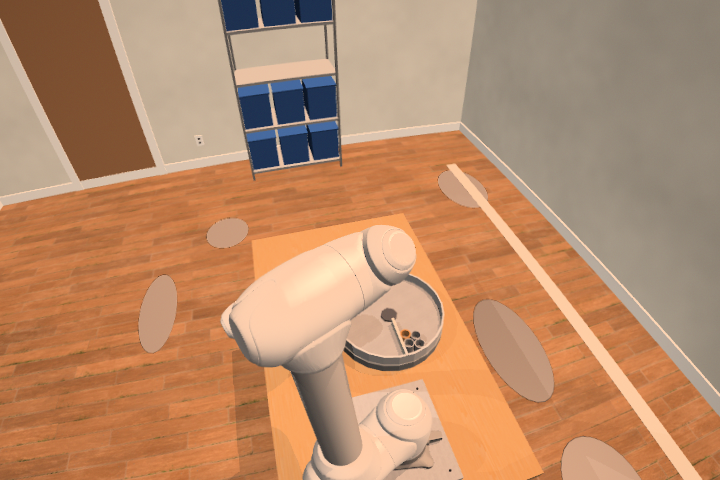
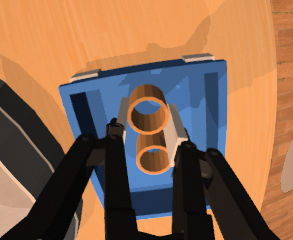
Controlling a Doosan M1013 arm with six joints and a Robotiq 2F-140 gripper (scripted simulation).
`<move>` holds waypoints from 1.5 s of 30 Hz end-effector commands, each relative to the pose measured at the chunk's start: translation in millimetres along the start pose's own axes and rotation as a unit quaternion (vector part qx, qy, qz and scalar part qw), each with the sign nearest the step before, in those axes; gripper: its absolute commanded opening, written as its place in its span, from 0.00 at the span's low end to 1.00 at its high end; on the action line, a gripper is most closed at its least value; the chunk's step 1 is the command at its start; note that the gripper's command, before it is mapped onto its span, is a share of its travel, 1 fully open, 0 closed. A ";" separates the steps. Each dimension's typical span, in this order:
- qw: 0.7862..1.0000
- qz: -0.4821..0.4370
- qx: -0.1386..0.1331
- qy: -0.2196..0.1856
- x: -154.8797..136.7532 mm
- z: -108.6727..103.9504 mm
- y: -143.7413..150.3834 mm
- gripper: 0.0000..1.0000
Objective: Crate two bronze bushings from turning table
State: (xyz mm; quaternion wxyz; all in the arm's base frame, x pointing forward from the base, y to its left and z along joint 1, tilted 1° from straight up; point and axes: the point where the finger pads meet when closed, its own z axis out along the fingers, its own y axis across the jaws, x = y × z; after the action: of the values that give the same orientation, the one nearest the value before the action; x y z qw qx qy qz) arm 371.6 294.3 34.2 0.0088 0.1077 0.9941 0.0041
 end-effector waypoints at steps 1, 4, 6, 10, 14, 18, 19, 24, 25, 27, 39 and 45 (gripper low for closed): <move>1.000 0.000 0.000 0.000 0.0 -0.1 0.0 0.00; 1.000 0.000 0.000 0.000 0.0 -0.1 0.0 0.00; 1.000 0.000 0.000 0.000 0.0 -0.1 0.0 0.28; 1.000 0.000 0.000 0.000 0.0 -0.1 0.0 0.28; 1.000 0.000 0.000 0.000 0.0 -0.1 0.0 0.28; 1.000 0.000 0.000 0.000 0.0 -0.1 0.0 0.28; 1.000 0.000 0.000 0.000 0.0 -0.1 0.0 0.28; 1.000 0.000 0.000 0.000 0.0 -0.1 0.0 0.28; 1.000 0.000 0.000 0.000 0.0 -0.1 0.0 0.28; 1.000 0.000 0.000 0.000 0.0 -0.1 0.0 0.28; 1.000 0.000 0.000 0.000 0.0 -0.1 0.0 0.28; 1.000 0.000 0.000 0.000 0.0 -1.9 0.0 0.28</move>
State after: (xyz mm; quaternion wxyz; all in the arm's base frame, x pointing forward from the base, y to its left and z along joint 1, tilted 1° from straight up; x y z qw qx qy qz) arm 371.5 294.3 35.0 0.0088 0.1077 0.9941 0.0041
